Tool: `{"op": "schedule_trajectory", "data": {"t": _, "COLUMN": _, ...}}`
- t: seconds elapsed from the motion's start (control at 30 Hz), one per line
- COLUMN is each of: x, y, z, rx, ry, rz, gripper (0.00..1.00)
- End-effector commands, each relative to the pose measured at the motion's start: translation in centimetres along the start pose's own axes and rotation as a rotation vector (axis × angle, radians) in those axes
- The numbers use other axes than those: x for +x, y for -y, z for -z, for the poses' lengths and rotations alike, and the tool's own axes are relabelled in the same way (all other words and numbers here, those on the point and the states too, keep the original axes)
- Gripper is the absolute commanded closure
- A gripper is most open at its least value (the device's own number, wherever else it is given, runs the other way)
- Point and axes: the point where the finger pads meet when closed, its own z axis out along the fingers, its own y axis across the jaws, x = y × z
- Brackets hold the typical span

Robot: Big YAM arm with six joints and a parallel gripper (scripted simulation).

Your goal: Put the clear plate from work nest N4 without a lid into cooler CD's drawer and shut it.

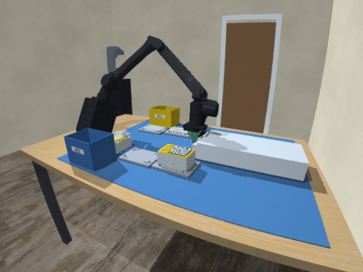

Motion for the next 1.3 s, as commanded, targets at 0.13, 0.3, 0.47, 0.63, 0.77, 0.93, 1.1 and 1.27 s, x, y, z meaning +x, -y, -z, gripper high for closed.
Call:
{"op": "schedule_trajectory", "data": {"t": 0.13, "x": -1.3, "y": 3.4, "z": 0.8, "rx": 0.061, "ry": -0.002, "rz": 0.03, "gripper": 1.0}}
{"op": "schedule_trajectory", "data": {"t": 0.3, "x": -1.2, "y": 3.3, "z": 0.8, "rx": 0.062, "ry": -0.002, "rz": 0.031, "gripper": 1.0}}
{"op": "schedule_trajectory", "data": {"t": 0.47, "x": -2.2, "y": 2.7, "z": 2.7, "rx": 0.082, "ry": -0.002, "rz": 0.041, "gripper": 1.0}}
{"op": "schedule_trajectory", "data": {"t": 0.63, "x": -1.8, "y": 1.1, "z": 2.1, "rx": 0.063, "ry": 0.0, "rz": 0.031, "gripper": 1.0}}
{"op": "schedule_trajectory", "data": {"t": 0.77, "x": -1.8, "y": 0.6, "z": 2.0, "rx": 0.063, "ry": 0.0, "rz": 0.031, "gripper": 1.0}}
{"op": "schedule_trajectory", "data": {"t": 0.93, "x": -0.5, "y": -1.0, "z": -0.5, "rx": 0.022, "ry": -0.001, "rz": 0.01, "gripper": 1.0}}
{"op": "schedule_trajectory", "data": {"t": 1.1, "x": -1.7, "y": -0.5, "z": 1.9, "rx": 0.062, "ry": 0.0, "rz": 0.031, "gripper": 1.0}}
{"op": "schedule_trajectory", "data": {"t": 1.27, "x": -1.7, "y": -1.2, "z": 1.9, "rx": 0.062, "ry": 0.0, "rz": 0.031, "gripper": 1.0}}
